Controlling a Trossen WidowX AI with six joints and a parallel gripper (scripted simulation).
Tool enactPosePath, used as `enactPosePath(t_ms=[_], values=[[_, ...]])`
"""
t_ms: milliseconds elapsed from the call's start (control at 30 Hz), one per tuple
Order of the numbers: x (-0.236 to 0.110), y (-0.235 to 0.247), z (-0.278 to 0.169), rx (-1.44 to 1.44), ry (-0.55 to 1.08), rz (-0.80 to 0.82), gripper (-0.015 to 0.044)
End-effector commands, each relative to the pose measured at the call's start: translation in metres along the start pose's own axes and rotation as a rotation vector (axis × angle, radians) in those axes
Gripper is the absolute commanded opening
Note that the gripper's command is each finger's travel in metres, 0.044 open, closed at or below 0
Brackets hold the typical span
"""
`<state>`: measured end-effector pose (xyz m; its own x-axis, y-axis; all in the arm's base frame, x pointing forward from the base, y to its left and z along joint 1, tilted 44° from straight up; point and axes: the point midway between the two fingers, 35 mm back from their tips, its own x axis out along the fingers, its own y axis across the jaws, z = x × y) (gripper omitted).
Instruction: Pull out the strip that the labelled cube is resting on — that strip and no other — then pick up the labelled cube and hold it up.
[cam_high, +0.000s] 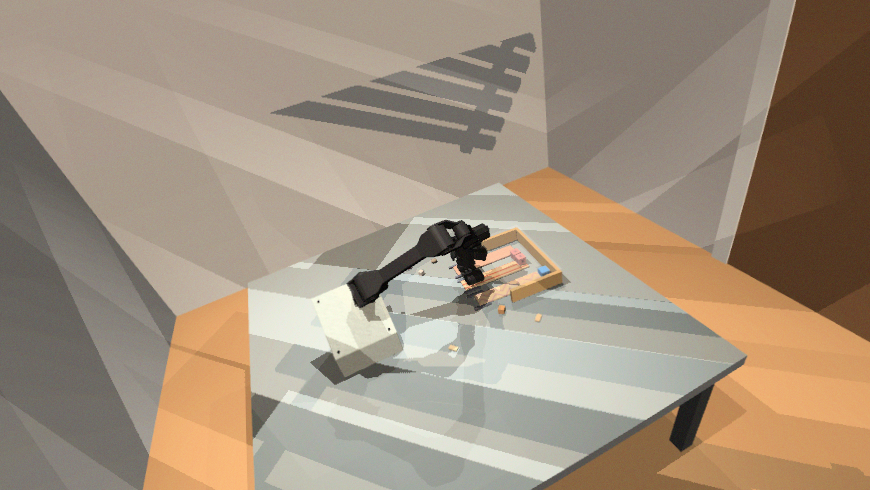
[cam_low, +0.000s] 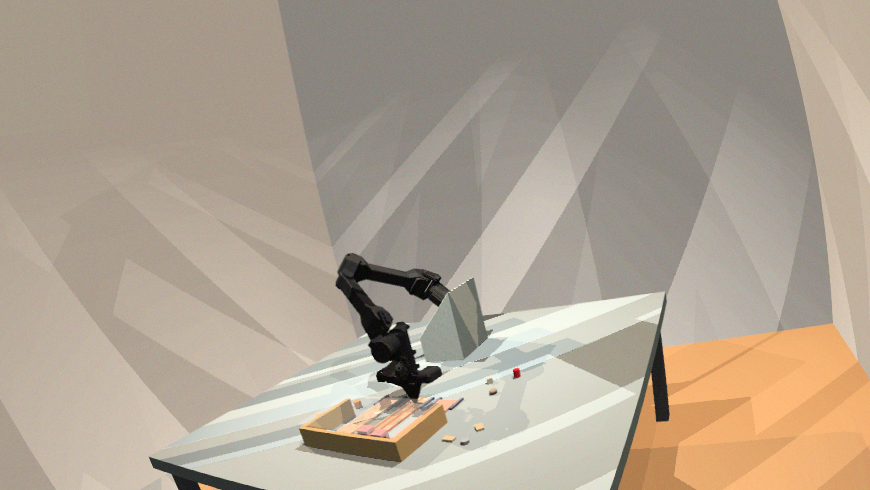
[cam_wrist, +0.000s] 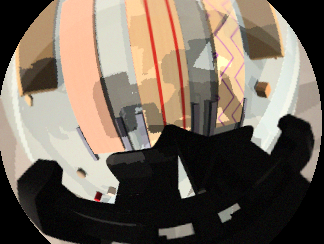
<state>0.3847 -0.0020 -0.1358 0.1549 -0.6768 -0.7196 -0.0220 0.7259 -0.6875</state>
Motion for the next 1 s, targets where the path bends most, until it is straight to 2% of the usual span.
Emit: enactPosePath(t_ms=[0, 967], values=[[0.003, 0.000, -0.012, -0.008, 0.014, -0.004, 0.0000], [0.005, 0.000, -0.056, -0.010, 0.016, -0.005, 0.0000]])
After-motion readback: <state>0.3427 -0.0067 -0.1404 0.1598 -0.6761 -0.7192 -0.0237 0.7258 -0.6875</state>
